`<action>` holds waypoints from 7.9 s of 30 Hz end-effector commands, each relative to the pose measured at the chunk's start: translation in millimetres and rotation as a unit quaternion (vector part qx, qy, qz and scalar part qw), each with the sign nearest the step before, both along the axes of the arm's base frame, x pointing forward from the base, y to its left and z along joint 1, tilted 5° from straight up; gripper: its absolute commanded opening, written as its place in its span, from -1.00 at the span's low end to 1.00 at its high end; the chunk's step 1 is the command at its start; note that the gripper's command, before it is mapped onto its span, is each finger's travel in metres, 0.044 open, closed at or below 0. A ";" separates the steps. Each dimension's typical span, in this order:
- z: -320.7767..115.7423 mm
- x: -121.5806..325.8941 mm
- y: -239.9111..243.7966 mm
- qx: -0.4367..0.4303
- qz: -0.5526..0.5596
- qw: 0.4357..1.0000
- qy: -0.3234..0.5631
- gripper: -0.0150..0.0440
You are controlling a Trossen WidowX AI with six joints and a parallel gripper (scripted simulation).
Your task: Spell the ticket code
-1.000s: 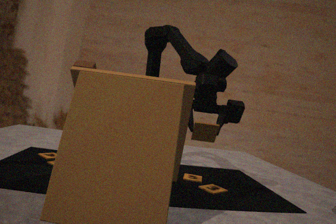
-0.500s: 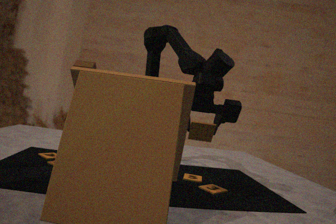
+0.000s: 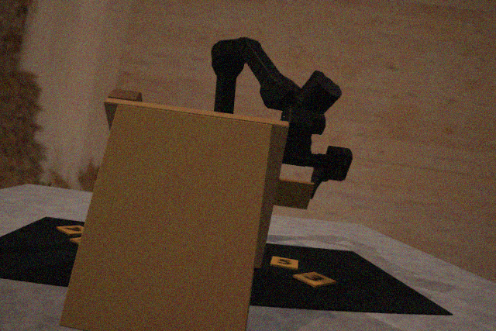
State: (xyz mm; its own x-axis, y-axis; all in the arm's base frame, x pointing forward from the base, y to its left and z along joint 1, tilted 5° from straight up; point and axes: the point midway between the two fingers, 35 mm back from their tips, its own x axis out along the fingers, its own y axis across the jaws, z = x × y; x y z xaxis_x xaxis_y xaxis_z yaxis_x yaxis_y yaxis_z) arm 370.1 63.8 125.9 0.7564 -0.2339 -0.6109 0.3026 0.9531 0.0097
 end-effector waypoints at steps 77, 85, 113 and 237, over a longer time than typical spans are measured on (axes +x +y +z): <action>-0.2 -11.9 -38.7 -0.002 0.003 1.000 0.001 -0.49; -0.2 -13.1 -42.5 -0.002 0.003 1.000 0.001 -0.49; 0.1 -17.2 -56.4 -0.003 0.003 1.000 0.001 -0.49; 0.2 -38.2 -125.0 -0.006 0.003 1.000 0.002 -0.49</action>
